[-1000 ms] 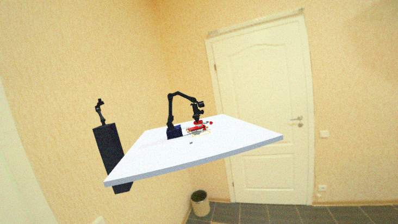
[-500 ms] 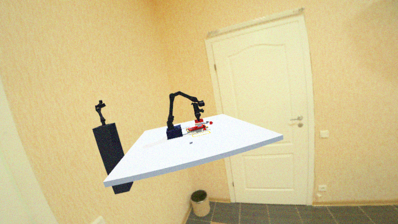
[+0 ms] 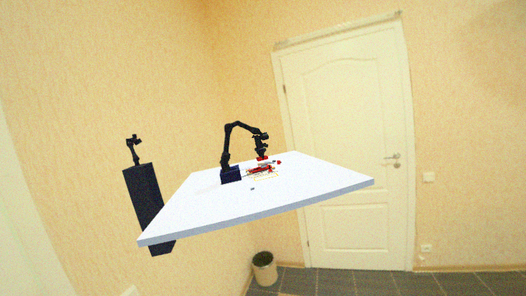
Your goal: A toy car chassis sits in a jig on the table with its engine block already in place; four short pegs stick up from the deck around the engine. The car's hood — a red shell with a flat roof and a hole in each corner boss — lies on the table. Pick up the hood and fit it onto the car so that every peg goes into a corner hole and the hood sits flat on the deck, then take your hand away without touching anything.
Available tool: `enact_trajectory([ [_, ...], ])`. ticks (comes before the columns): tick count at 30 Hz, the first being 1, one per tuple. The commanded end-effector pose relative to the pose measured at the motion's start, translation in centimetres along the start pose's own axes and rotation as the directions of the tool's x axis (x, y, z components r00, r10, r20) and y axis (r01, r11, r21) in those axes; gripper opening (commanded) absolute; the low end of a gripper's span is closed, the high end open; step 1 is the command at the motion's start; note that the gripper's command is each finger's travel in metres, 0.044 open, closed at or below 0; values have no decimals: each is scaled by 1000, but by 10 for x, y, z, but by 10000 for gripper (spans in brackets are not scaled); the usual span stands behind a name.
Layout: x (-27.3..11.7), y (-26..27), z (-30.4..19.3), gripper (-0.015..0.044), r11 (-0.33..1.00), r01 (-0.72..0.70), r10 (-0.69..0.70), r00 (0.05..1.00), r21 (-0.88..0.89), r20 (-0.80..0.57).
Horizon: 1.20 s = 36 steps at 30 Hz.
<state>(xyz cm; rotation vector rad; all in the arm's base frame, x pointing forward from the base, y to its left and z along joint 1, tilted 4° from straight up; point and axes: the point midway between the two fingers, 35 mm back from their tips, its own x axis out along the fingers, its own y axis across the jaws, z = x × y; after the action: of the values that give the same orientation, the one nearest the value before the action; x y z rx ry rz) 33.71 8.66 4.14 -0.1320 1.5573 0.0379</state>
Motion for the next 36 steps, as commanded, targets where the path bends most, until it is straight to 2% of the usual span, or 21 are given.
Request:
enact_trajectory([
  [1,0,10,2,0,999,4,-4,1000,-42,0],
  [7,7,8,1,0,999,4,-4,1000,-42,0],
  [15,49,11,0,0,999,4,-4,1000,-42,0],
  [36,50,10,0,0,999,4,-4,1000,-42,0],
])
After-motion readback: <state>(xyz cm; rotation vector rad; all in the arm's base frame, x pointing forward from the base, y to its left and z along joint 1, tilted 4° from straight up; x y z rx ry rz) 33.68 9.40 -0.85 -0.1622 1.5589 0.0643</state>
